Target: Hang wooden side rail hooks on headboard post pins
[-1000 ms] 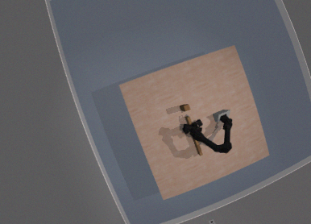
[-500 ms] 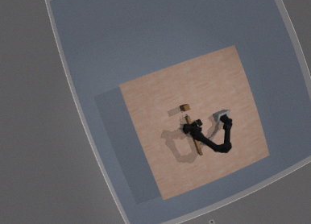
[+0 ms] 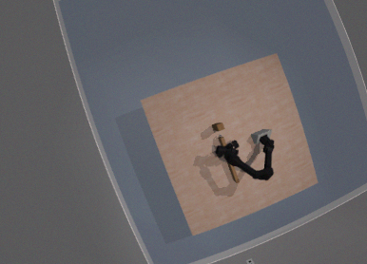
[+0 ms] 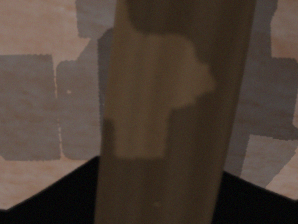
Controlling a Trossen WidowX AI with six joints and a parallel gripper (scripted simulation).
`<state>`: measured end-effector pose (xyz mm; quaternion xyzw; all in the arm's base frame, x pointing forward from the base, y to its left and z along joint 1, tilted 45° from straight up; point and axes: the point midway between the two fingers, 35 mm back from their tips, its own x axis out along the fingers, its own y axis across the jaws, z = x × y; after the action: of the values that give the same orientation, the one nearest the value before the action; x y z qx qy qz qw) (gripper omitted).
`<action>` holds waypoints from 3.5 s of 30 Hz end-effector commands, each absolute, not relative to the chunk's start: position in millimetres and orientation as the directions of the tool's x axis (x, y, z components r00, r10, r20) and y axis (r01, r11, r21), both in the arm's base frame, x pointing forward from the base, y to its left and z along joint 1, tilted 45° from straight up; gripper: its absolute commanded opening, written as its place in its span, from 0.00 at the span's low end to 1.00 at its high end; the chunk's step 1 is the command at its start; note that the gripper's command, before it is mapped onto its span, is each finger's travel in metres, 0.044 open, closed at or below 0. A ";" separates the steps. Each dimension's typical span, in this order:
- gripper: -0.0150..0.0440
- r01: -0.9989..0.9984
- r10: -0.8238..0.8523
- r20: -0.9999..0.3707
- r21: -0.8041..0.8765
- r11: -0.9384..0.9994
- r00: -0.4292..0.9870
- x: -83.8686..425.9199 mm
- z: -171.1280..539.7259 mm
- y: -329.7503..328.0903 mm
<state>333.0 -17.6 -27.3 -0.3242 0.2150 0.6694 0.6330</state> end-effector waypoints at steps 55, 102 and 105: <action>0.25 -0.986 0.704 -0.710 -0.129 -0.105 0.018 333.3 -31.7 -25.8; 0.25 -0.986 0.704 -0.710 -0.129 -0.105 0.018 334.6 -33.4 -30.0; 0.25 -0.986 0.704 -0.710 -0.129 -0.105 0.018 334.8 -33.8 -30.1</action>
<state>332.7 -24.7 -34.0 -0.3224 0.2155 0.6705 0.6325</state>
